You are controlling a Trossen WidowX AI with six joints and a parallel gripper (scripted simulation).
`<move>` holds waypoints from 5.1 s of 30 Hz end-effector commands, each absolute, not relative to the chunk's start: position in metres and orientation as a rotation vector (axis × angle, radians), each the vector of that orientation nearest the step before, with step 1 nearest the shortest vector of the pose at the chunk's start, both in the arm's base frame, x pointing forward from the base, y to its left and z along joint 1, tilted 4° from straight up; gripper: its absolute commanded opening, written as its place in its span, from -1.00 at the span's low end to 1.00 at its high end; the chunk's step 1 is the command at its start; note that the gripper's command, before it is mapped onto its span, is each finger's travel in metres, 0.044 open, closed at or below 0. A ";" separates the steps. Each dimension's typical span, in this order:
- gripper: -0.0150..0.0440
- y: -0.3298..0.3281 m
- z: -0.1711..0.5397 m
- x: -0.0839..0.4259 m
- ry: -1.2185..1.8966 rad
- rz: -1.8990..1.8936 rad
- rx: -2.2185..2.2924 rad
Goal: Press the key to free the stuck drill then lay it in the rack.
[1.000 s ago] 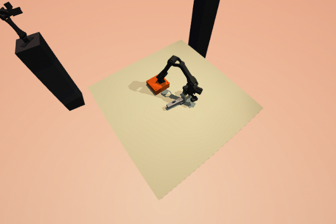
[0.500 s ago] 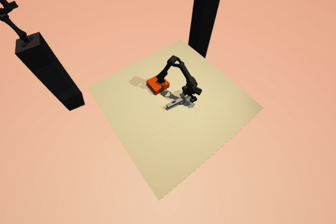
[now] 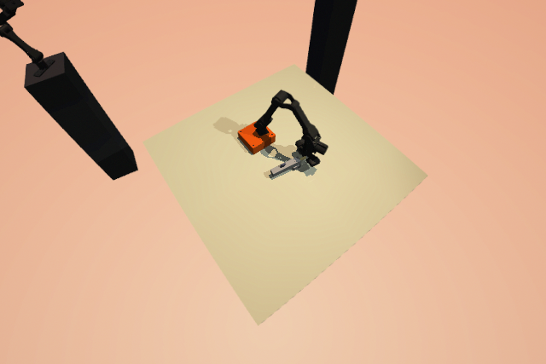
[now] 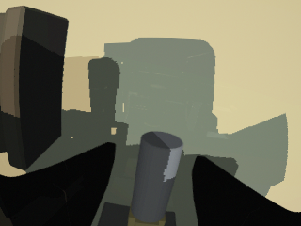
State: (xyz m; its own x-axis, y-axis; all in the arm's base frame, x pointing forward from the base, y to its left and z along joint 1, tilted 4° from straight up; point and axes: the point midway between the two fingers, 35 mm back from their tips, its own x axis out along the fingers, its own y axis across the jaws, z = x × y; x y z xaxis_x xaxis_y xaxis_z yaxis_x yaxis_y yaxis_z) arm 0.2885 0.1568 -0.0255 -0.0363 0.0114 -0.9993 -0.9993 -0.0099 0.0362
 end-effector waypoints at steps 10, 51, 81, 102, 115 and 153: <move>-0.49 0.157 -0.025 0.289 1.222 1.248 -1.190; -0.49 0.191 -0.019 0.288 1.221 1.254 -1.194; -0.49 0.224 -0.014 0.286 1.219 1.255 -1.192; -0.49 0.221 -0.002 0.285 1.219 1.255 -1.192; -0.49 0.220 0.006 0.285 1.219 1.255 -1.192; -0.49 0.219 0.025 0.285 1.219 1.255 -1.192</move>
State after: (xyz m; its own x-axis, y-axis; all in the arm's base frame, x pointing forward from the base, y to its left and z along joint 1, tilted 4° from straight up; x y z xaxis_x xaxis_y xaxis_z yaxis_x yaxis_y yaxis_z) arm 0.2845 0.2184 0.0222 -0.0404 0.0109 -0.9991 -0.9991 -0.0125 0.0402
